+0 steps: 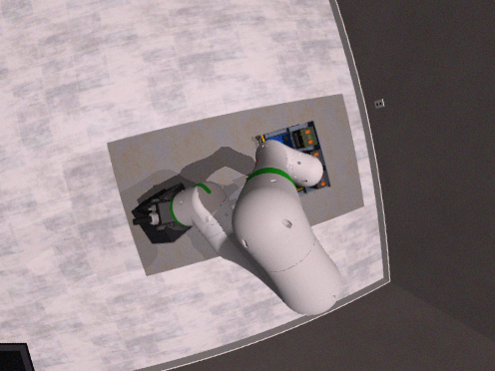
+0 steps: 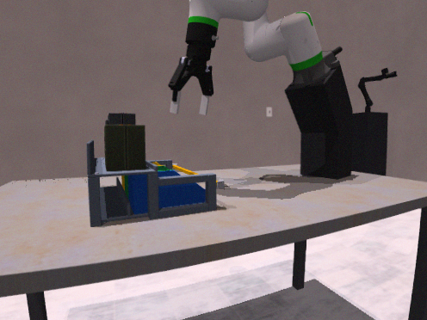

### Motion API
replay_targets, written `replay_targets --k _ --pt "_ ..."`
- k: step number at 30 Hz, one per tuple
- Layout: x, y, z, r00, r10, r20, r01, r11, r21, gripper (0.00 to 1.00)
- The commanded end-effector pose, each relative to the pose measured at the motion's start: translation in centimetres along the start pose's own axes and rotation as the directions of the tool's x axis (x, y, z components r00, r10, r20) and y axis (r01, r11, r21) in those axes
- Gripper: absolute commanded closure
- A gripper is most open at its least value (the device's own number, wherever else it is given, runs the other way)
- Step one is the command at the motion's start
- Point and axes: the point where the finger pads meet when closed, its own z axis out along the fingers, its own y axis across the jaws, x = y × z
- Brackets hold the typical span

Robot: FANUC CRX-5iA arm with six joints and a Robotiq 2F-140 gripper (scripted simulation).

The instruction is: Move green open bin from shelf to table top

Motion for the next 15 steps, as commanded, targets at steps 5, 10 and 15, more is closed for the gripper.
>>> replay_targets --k 5,10,15 --pt "-0.1 -0.3 0.6 1.0 0.022 0.013 -0.022 1.0 -0.005 0.0" --pt "-1.3 -1.4 2.1 0.992 0.118 0.052 -0.118 0.993 -0.011 0.0" --pt "-3.1 -2.9 4.4 0.96 0.259 0.109 -0.258 0.966 -0.028 0.0"
